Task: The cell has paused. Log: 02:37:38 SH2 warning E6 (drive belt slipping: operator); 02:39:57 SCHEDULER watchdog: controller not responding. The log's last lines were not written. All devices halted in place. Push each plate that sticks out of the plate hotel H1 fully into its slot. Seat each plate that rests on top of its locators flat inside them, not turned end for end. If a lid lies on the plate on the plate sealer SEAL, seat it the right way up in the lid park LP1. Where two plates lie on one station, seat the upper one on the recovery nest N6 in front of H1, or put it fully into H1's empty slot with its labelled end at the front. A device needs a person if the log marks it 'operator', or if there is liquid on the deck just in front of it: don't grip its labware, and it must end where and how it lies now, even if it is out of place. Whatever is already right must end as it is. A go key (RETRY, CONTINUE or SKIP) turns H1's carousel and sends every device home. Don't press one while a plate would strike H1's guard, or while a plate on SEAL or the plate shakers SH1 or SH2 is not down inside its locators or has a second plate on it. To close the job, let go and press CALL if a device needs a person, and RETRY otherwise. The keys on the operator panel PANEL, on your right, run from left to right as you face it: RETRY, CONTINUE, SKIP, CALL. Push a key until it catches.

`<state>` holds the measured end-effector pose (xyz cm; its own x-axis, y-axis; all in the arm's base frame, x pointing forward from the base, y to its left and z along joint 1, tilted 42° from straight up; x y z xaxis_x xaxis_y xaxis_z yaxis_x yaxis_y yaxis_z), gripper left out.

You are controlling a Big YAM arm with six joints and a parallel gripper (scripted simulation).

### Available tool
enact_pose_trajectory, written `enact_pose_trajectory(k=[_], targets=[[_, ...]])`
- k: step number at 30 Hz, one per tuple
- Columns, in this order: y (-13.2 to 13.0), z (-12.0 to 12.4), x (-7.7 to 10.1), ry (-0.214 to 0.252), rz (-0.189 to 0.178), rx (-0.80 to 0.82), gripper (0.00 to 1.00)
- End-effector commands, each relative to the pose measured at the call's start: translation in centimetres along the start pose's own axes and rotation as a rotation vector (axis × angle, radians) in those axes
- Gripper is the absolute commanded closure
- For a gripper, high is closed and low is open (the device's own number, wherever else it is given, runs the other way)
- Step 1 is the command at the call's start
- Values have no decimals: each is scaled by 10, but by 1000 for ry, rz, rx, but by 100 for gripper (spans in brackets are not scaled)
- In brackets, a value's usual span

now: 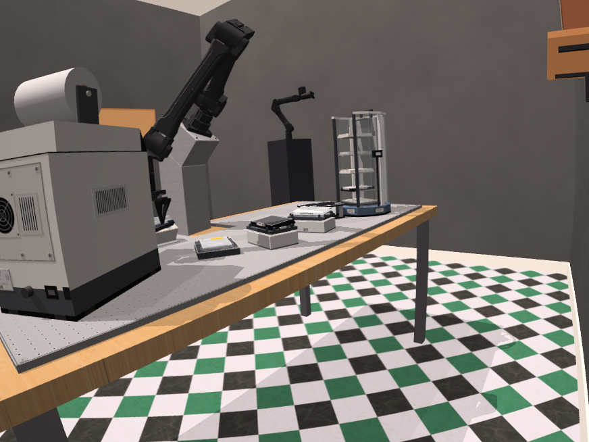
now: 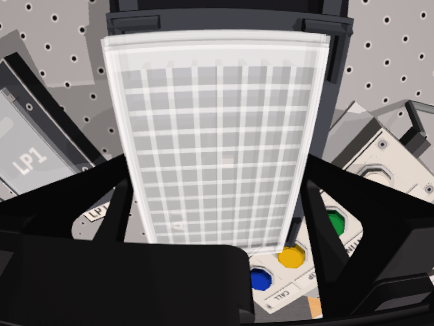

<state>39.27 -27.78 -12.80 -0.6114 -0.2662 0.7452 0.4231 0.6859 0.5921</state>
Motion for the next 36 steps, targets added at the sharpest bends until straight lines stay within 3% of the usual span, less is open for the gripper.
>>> enact_pose_trajectory(k=[1, 36], targets=[[-4, -9, 15, -39, 8, -15, 16], [-6, -6, 22, -24, 7, -4, 16]])
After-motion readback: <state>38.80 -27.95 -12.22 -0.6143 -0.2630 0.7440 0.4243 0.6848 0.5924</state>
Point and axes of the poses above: the point where the finger pads meet when closed, its own x axis back along the fingers, its own y axis across the jaws, z = x × y, the point moved 4 cm from there along x, back along the fingers, and after that the axes turned 15 degrees about x, right-handed, at the moved point
